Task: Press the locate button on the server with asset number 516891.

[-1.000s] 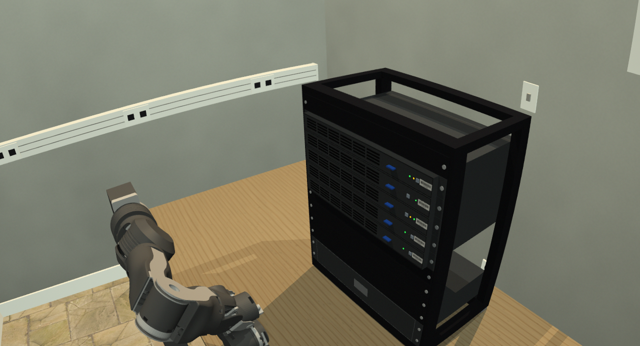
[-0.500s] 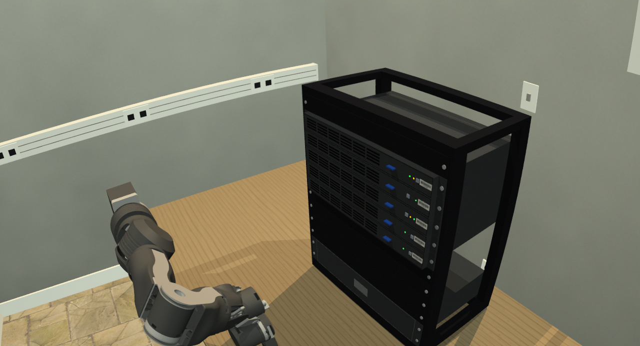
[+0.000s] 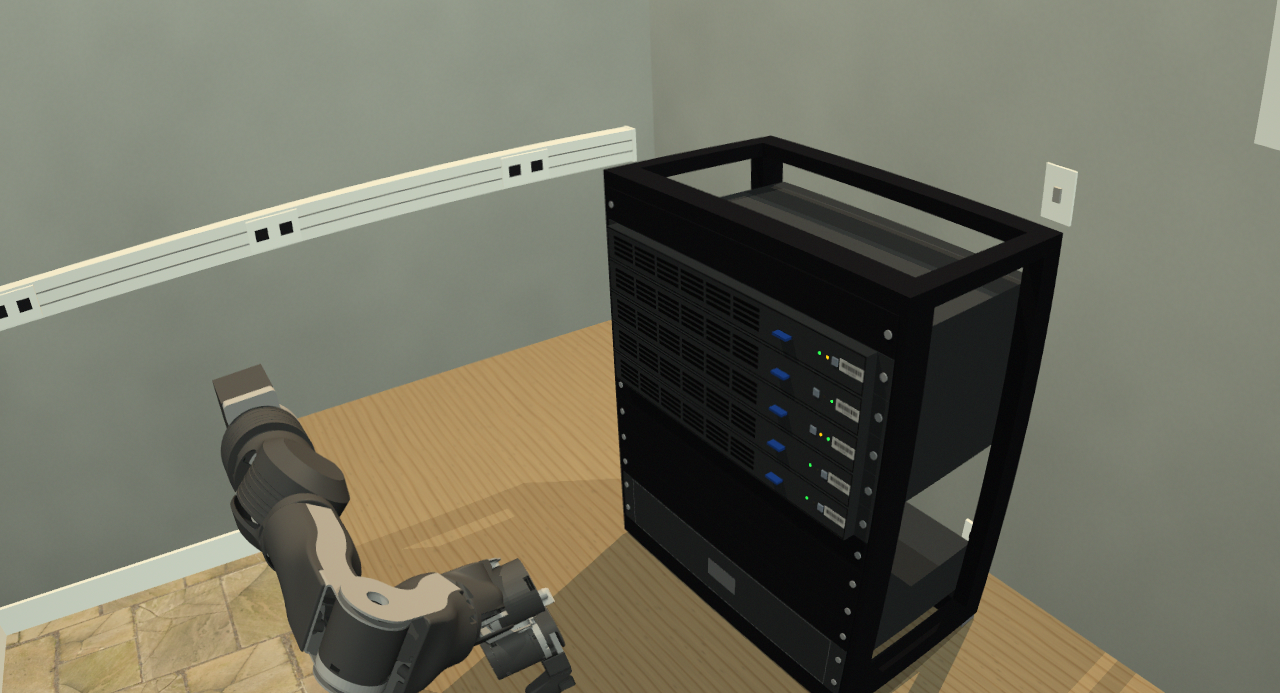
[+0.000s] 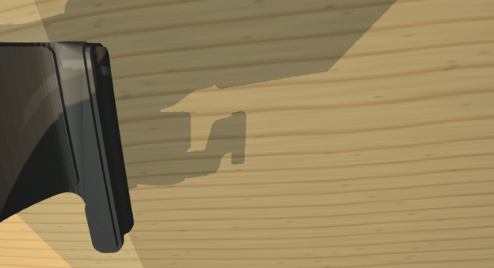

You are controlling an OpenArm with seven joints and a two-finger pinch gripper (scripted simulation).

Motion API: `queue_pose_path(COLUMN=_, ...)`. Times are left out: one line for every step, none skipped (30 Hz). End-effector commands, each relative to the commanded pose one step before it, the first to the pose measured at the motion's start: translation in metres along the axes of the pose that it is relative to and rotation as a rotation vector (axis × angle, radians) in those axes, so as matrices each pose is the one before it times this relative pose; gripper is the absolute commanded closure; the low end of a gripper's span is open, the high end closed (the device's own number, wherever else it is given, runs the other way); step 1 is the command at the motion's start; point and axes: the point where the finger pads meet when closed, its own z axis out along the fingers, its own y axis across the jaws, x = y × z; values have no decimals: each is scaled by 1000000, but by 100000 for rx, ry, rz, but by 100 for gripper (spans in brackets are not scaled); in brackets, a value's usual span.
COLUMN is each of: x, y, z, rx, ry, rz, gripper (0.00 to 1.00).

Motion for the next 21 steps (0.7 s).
queue_pose_path(x=-6890, y=6245, z=-334, rx=-2978, ry=-2401, rz=2717, gripper=40)
queue_pose_path(x=-3646, y=3520, z=242, rx=-1568, ry=-1115, rz=1153, gripper=40)
queue_pose_path(x=-3660, y=3611, z=261, rx=-1608, ry=-1124, rz=1195, gripper=40)
queue_pose_path(x=-3670, y=3700, z=281, rx=-1647, ry=-1131, rz=1239, gripper=40)
queue_pose_path(x=-3675, y=3786, z=299, rx=-1686, ry=-1138, rz=1284, gripper=40)
queue_pose_path(x=-3675, y=3869, z=318, rx=-1723, ry=-1143, rz=1330, gripper=40)
queue_pose_path(x=0, y=0, z=0, rx=0, ry=0, rz=0, gripper=40)
queue_pose_path(x=0, y=0, z=0, rx=0, ry=0, rz=0, gripper=40)
queue_pose_path(x=-3670, y=3949, z=336, rx=-1760, ry=-1147, rz=1376, gripper=40)
queue_pose_path(x=-3662, y=4025, z=353, rx=-1795, ry=-1150, rz=1423, gripper=40)
queue_pose_path(x=-3649, y=4096, z=369, rx=-1830, ry=-1151, rz=1471, gripper=40)
queue_pose_path(x=-3632, y=4164, z=384, rx=-1863, ry=-1152, rz=1520, gripper=40)
queue_pose_path(x=-3611, y=4227, z=398, rx=-1895, ry=-1151, rz=1570, gripper=40)
queue_pose_path(x=-3587, y=4285, z=410, rx=-1926, ry=-1150, rz=1620, gripper=40)
queue_pose_path(x=-3560, y=4339, z=421, rx=-1955, ry=-1147, rz=1670, gripper=40)
queue_pose_path(x=-3529, y=4387, z=430, rx=-1983, ry=-1143, rz=1721, gripper=40)
queue_pose_path(x=-3496, y=4431, z=438, rx=-2009, ry=-1138, rz=1773, gripper=40)
queue_pose_path(x=-3460, y=4468, z=443, rx=-2033, ry=-1133, rz=1825, gripper=40)
queue_pose_path(x=-3422, y=4501, z=447, rx=-2056, ry=-1127, rz=1877, gripper=40)
queue_pose_path(x=-3383, y=4528, z=448, rx=-2076, ry=-1119, rz=1929, gripper=40)
queue_pose_path(x=-3341, y=4549, z=447, rx=-2095, ry=-1111, rz=1981, gripper=40)
